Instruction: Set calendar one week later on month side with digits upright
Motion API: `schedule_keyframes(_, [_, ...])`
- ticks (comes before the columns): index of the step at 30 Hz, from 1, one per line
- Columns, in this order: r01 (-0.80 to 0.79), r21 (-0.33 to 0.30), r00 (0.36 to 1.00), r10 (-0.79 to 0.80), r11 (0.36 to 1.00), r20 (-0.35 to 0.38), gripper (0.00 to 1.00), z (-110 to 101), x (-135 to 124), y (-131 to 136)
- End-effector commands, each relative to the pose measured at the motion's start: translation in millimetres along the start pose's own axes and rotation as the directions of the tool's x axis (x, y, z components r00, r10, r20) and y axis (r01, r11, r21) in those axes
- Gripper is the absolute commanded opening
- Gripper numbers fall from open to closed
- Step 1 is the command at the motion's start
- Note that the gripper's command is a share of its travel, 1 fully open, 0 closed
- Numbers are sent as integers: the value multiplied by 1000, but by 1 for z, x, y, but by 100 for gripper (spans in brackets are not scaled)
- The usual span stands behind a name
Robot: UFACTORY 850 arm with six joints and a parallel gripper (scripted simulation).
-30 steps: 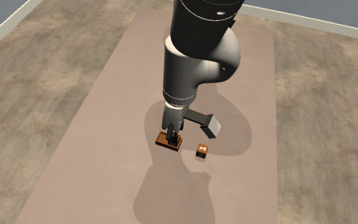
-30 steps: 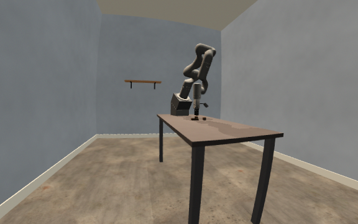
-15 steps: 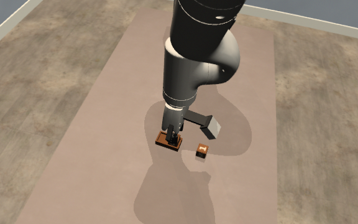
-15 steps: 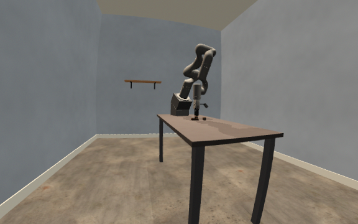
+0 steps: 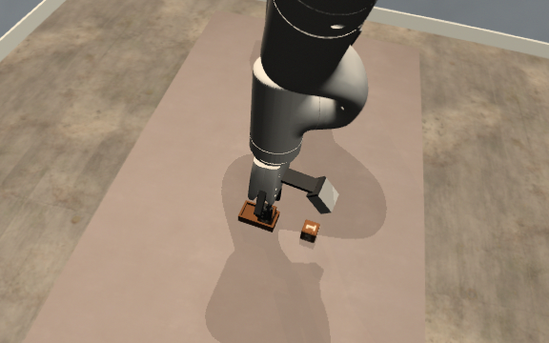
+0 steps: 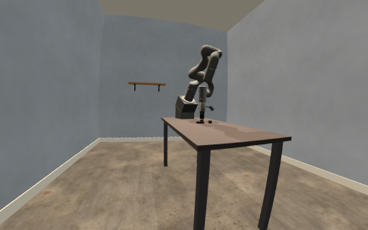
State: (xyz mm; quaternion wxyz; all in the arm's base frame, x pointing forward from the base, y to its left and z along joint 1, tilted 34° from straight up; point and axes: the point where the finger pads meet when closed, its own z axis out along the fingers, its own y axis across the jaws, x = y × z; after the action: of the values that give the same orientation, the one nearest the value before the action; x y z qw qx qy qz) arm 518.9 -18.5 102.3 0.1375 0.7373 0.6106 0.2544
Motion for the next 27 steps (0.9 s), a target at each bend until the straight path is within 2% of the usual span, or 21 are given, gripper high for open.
schedule_keyframes(1, [0, -1, 1000, 0, 1000, 0, 47, 0, 0, 0])
schedule_keyframes(27, [0, -1, 1000, 0, 1000, 0, 47, 4, 0, 0])
